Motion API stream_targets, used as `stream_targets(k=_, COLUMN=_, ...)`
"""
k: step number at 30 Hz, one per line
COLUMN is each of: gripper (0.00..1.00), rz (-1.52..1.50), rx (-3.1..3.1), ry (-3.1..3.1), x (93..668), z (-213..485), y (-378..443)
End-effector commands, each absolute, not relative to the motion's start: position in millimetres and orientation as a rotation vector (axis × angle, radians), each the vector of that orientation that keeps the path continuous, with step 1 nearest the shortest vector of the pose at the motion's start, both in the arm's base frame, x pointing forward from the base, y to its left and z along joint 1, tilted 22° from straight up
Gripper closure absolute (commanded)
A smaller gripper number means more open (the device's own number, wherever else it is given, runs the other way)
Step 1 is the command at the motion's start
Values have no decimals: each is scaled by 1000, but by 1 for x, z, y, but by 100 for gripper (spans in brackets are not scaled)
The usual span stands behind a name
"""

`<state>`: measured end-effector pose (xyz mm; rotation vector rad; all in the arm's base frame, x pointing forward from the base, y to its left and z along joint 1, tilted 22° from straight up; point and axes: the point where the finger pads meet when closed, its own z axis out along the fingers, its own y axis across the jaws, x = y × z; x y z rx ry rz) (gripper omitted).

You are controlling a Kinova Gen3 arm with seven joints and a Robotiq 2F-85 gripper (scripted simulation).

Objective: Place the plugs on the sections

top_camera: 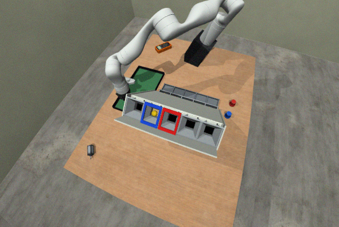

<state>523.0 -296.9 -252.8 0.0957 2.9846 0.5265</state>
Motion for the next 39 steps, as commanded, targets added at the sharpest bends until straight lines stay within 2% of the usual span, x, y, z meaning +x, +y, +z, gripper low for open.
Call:
stream_targets(k=1, gripper=100, rz=524, rx=96, ry=2983, x=524, z=-252, y=-298)
stream_targets(k=28, gripper=100, rz=523, rx=96, ry=2983, x=524, z=-251, y=-298)
stream_targets(k=29, gripper=100, rz=523, rx=96, ry=2983, x=517, z=-186, y=-324)
stream_targets(k=32, gripper=100, rz=523, rx=96, ry=2983, x=516, z=-176, y=-327)
stream_targets(k=36, gripper=100, rz=523, rx=96, ry=2983, x=511, z=-130, y=-345)
stream_targets(k=39, gripper=100, rz=523, rx=96, ry=2983, x=511, z=-128, y=-346)
